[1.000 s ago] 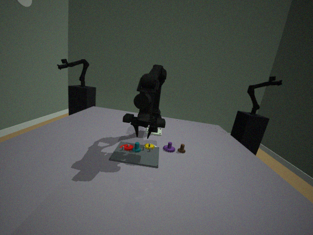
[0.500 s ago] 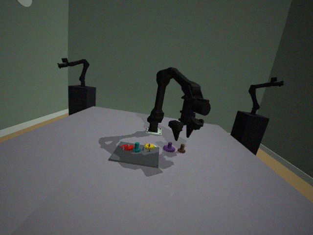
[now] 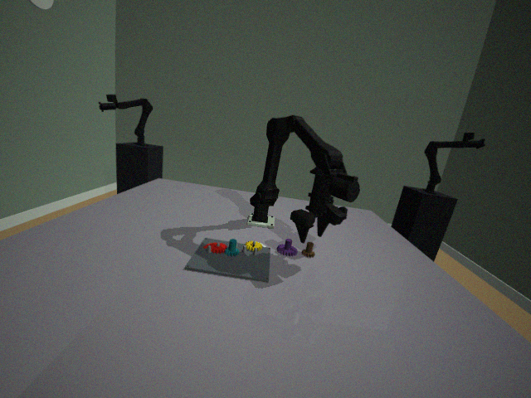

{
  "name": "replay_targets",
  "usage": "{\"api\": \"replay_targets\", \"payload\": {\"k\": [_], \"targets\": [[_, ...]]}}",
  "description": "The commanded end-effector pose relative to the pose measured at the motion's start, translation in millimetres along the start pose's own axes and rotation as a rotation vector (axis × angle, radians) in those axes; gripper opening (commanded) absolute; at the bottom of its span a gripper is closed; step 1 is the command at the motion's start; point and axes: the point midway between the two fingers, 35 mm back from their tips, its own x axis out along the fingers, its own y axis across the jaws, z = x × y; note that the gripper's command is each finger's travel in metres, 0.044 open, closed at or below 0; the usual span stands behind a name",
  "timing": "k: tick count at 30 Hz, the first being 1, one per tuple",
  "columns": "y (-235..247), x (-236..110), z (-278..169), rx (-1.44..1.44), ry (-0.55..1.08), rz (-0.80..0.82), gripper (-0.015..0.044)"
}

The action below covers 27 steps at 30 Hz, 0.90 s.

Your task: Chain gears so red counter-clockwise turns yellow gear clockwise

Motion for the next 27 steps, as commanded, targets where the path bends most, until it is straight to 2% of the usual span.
{"api": "replay_targets", "payload": {"k": [1,18,27], "targets": [[1,5,0,-0.002,0.001,0.002,0.044],[1,27,-1,-0.002,0.001,0.002,0.044],[1,27,-1,-0.002,0.001,0.002,0.0204]]}}
